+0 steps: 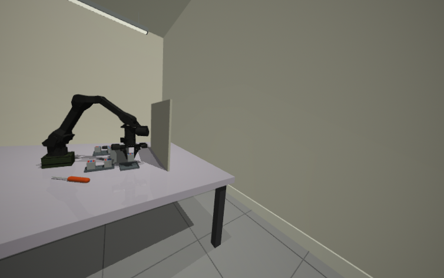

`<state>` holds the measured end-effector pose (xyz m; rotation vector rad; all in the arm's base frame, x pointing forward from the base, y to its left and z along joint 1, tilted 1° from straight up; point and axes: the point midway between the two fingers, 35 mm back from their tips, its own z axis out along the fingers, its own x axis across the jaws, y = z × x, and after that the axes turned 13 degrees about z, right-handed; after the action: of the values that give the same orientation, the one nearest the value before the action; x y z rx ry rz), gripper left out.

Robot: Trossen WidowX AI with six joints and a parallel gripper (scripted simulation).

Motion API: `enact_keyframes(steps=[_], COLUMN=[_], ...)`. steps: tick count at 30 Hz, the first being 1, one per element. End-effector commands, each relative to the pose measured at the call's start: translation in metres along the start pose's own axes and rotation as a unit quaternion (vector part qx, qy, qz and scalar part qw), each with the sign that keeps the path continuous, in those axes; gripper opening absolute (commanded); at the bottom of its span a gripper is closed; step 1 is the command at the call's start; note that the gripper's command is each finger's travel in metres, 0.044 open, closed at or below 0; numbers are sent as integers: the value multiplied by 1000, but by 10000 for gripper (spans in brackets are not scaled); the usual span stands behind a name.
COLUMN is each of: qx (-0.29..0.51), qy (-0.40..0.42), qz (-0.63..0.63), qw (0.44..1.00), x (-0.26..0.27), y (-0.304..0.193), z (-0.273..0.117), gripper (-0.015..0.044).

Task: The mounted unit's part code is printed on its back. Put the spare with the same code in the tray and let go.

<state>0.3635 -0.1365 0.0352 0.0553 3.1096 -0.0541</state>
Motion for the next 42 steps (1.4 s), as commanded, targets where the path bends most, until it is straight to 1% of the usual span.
enact_keyframes(steps=[1,31,42], qx=[0,0,0], qy=[3,3,1], qz=[-2,-2,0], qw=[1000,1000,1000], x=[3,8,5], y=[0,2,2], z=[6,28,25], gripper=[0,0,289])
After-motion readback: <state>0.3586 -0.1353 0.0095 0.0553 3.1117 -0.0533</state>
